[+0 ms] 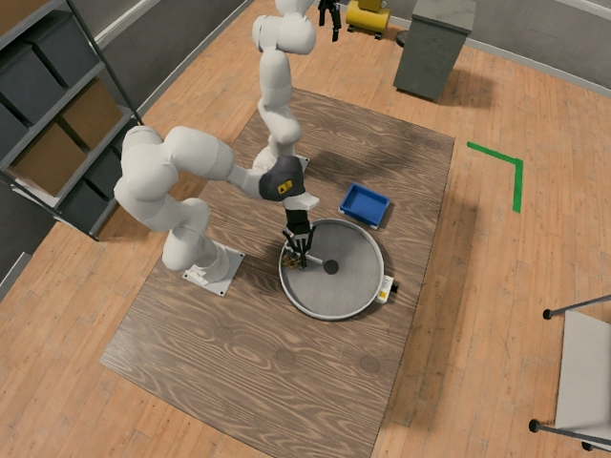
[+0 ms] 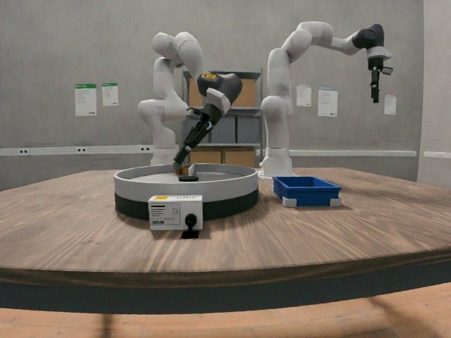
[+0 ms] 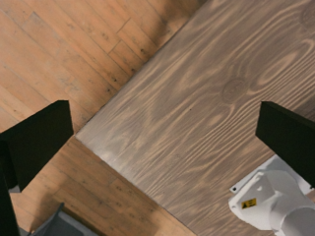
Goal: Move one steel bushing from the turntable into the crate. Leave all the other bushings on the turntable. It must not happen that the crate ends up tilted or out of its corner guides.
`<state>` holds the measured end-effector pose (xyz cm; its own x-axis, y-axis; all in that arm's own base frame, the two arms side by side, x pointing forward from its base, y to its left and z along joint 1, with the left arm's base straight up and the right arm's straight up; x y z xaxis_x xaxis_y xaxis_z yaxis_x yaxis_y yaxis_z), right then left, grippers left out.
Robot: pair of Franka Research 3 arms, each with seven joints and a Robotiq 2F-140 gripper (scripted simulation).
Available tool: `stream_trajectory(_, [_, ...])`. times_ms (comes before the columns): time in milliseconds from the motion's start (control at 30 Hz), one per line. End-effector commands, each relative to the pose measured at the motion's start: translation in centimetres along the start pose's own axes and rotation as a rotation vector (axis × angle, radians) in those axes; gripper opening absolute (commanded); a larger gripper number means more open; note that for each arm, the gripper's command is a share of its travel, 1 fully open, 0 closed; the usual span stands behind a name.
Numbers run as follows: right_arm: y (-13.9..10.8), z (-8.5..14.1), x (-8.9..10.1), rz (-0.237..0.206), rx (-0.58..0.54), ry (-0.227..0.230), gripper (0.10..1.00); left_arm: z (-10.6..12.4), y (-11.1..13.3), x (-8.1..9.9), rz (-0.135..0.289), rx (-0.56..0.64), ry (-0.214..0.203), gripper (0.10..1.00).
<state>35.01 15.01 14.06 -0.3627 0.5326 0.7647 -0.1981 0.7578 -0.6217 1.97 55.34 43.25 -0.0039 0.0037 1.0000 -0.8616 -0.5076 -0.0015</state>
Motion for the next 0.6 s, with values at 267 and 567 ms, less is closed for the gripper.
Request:
stream_trajectory(267, [-2.5,-0.5,3.2,-0.002,0.028,0.006,0.099,-0.1,0.1,0.0,-0.002,-0.007,-0.005,1.000])
stream_trajectory(567, [-2.6,-0.6,3.3,-0.002,0.028,0.007,0.099,-0.1,0.1,0.0,-0.002,-0.007,-0.005,1.000])
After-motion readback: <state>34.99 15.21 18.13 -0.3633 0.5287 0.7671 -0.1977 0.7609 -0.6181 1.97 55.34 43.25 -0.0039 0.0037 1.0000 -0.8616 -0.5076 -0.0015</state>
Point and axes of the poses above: on each arm, the point where the finger pads meet when closed, its own x axis back along the fingers, its own z axis across the jaws, y = z × x, the point moved 2 cm from there along x, back along the fingers, and after that the axes turned 13 degrees about -x, right-handed, at the moved point
